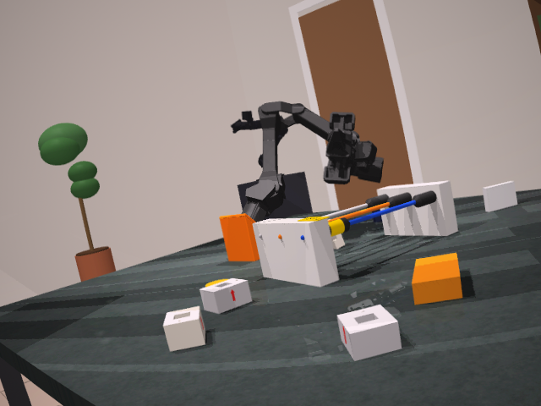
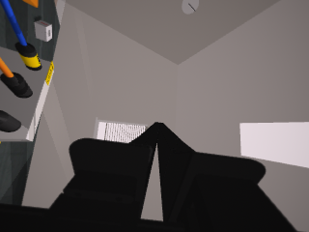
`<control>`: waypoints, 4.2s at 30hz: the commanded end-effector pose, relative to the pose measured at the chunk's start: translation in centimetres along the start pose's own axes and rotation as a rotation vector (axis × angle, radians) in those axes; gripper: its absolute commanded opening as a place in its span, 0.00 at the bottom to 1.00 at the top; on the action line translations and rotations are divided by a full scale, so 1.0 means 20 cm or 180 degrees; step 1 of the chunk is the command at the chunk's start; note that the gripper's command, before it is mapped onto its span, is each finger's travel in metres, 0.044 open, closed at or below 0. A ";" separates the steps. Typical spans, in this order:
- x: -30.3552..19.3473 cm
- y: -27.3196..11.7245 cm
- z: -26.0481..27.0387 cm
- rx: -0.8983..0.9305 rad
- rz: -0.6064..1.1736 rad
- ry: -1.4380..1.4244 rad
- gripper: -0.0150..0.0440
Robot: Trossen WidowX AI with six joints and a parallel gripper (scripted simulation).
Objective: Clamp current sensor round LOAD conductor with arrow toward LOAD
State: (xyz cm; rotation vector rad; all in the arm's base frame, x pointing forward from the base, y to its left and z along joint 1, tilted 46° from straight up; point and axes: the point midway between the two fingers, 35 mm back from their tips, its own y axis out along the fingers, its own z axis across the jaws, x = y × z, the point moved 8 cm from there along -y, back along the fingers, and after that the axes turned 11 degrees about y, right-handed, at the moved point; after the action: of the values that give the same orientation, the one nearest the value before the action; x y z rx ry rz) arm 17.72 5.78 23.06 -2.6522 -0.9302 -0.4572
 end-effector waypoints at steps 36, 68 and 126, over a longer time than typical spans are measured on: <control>0.27 0.46 -0.39 0.2433 -0.1576 0.3627 1.00; -0.48 1.66 0.44 0.4994 0.2970 0.3669 1.00; -0.28 0.54 0.37 0.5775 0.3602 0.2408 1.00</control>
State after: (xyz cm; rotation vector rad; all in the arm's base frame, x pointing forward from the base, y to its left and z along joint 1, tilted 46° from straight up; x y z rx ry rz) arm 22.11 -3.12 12.83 -0.7955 0.4233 -0.0965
